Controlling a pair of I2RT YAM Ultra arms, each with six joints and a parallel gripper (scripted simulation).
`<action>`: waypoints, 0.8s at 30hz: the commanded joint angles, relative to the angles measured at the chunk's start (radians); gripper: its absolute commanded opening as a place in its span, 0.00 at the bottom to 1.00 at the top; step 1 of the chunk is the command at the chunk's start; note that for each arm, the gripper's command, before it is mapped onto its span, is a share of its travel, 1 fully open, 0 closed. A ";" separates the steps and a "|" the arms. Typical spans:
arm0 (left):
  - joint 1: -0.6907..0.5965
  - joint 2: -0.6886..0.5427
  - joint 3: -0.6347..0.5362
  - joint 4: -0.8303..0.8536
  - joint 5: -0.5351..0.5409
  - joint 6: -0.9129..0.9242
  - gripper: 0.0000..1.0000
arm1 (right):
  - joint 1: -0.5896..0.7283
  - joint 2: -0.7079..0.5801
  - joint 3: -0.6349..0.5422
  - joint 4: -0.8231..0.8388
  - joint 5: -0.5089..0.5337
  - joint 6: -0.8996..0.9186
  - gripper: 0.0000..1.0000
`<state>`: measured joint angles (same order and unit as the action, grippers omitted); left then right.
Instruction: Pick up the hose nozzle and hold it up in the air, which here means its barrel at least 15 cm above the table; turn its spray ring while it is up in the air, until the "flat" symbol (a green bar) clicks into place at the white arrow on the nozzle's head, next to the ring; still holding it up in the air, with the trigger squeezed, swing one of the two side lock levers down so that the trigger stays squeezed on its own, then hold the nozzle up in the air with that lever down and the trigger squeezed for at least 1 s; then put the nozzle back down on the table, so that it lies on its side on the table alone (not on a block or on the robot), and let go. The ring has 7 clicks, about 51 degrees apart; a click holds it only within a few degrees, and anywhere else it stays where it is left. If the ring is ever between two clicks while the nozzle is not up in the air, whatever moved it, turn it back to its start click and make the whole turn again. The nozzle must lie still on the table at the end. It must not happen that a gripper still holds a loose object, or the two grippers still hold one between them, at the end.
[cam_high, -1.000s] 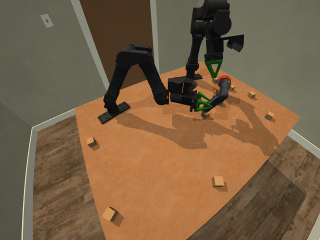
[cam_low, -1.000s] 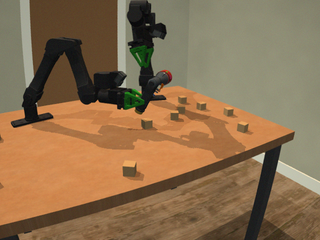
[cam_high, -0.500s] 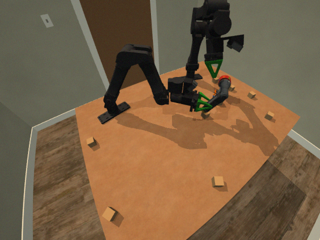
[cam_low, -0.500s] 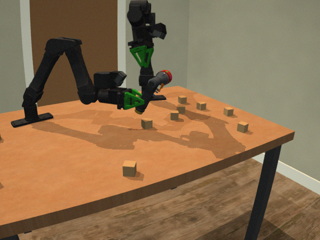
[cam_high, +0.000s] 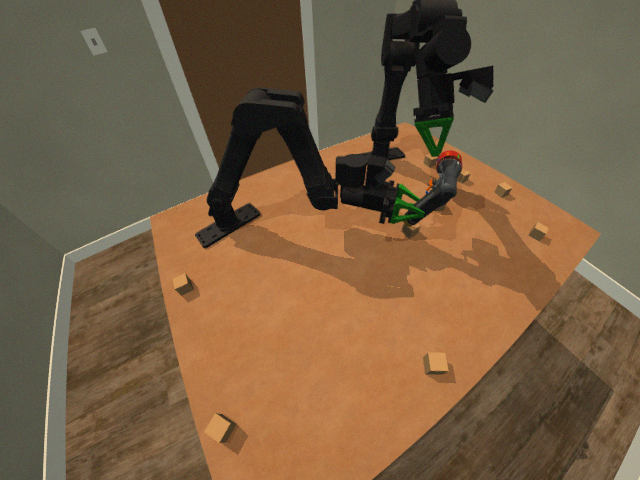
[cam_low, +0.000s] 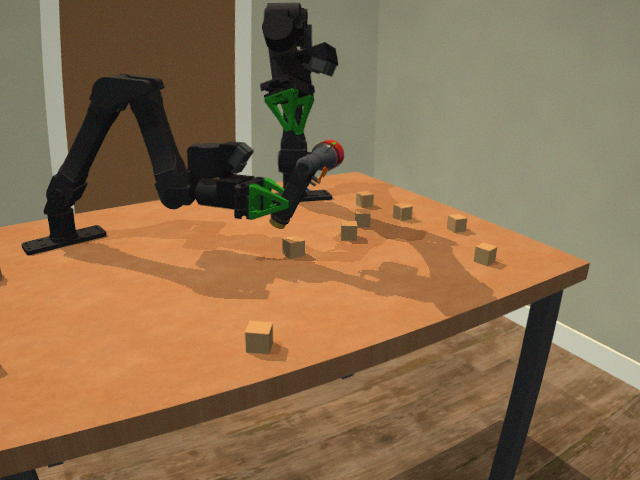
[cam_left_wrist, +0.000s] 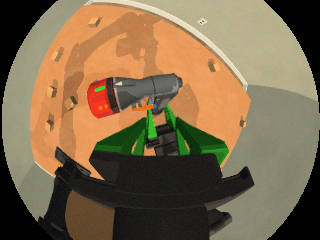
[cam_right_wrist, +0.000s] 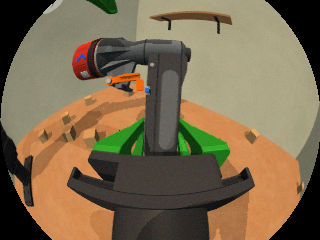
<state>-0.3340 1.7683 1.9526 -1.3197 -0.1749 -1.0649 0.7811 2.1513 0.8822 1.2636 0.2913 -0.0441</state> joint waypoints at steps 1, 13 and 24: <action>0.015 -0.057 -0.014 0.103 0.002 0.086 0.36 | 0.006 -0.057 0.049 0.108 -0.001 0.010 0.36; 0.124 -0.262 -0.140 0.469 0.028 0.490 0.36 | 0.006 -0.057 0.049 0.108 -0.001 0.010 0.36; 0.190 -0.423 -0.080 0.657 0.049 0.761 0.36 | 0.006 -0.057 0.049 0.108 -0.001 0.010 0.36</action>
<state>-0.1677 1.3998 1.8248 -0.7757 -0.1394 -0.4244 0.7811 2.1513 0.8822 1.2644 0.2913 -0.0441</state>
